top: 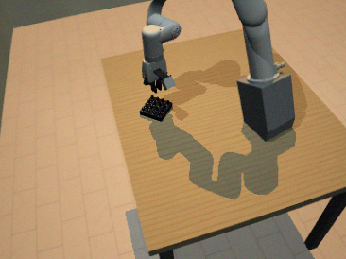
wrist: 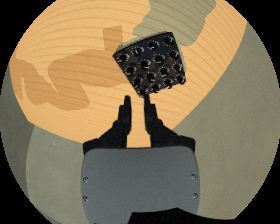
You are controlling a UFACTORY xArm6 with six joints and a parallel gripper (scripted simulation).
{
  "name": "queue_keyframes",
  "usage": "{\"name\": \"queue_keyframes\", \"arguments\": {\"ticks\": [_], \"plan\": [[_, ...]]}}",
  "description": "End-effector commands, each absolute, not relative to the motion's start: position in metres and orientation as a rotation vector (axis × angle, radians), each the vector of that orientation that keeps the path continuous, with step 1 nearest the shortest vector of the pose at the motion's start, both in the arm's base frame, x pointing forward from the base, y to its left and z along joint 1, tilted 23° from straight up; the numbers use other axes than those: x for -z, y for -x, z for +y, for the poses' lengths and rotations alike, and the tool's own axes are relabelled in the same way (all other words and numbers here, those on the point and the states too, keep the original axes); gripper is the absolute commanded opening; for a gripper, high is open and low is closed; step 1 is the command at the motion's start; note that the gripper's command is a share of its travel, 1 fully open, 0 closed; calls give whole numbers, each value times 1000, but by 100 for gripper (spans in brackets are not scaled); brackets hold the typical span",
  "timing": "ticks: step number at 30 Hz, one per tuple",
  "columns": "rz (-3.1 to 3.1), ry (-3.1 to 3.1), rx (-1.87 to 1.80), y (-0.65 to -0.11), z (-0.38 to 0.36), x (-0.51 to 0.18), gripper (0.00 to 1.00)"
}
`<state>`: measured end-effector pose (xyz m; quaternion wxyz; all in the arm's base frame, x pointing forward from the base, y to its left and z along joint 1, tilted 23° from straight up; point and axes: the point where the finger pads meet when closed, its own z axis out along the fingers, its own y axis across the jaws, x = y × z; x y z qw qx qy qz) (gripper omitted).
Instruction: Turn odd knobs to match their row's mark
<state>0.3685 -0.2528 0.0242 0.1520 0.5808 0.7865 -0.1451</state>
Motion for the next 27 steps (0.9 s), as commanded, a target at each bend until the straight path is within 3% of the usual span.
{"name": "queue_keyframes", "arguments": {"ticks": [1,27], "plan": [[2359,-1577,427,-370,-253,-26,19],[2376,-1556,431,-370,-253,-26,19]]}}
